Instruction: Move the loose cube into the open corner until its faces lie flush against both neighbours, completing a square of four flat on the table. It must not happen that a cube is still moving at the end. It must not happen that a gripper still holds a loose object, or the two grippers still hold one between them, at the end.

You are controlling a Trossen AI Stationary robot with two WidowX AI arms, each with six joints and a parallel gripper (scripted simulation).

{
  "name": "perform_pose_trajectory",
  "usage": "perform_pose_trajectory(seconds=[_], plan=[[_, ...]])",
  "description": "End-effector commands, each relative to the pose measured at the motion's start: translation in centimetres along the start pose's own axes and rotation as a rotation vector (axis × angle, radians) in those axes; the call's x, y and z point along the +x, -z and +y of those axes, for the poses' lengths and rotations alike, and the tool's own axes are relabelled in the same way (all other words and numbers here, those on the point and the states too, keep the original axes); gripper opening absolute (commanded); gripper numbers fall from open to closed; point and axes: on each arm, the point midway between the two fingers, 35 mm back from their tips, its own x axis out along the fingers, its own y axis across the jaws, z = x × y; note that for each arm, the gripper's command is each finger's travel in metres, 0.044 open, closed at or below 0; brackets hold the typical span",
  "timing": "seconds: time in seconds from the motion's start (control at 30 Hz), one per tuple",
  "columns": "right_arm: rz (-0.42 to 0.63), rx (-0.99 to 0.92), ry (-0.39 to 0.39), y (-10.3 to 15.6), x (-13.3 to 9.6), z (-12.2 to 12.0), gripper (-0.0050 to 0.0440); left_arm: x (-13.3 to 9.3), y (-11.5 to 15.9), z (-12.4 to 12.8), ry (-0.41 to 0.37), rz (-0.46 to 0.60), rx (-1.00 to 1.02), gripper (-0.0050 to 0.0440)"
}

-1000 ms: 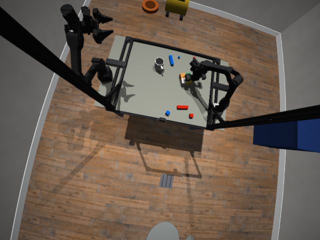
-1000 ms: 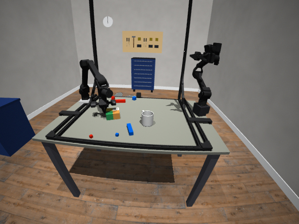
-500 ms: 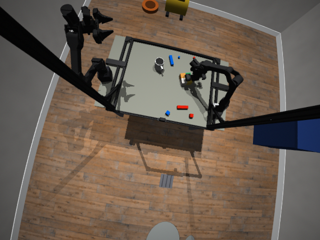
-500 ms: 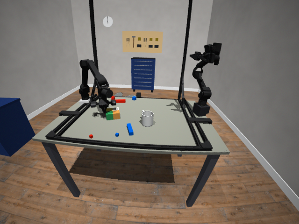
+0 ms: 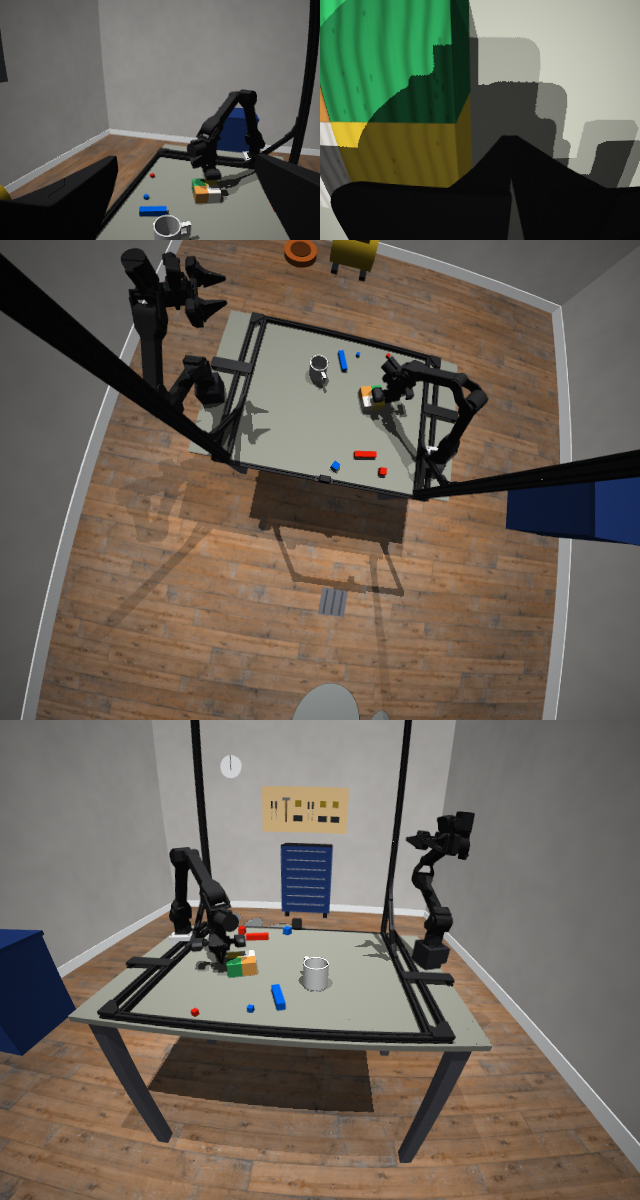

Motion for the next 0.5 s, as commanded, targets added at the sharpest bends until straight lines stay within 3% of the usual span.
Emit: perform_pose_trajectory(seconds=[0.0,0.13,0.27,0.47], plan=[[-0.006,-0.003,-0.005,-0.1,-0.3,-1.5,0.0,0.0,0.0,-0.1,0.004,0.001,-0.004,0.04],[-0.008,-0.005,-0.005,0.0,-0.2,-3.8,0.0,0.0,0.0,-0.1,0.004,0.001,-0.004,0.04],[-0.008,-0.005,-0.005,0.0,-0.2,-3.9,0.0,0.0,0.0,-0.1,0.004,0.001,-0.004,0.04],[-0.002,0.002,-0.002,-0.1,-3.5,-3.7,0.0,0.0,0.0,-0.1,0.004,0.001,-0.004,0.04]])
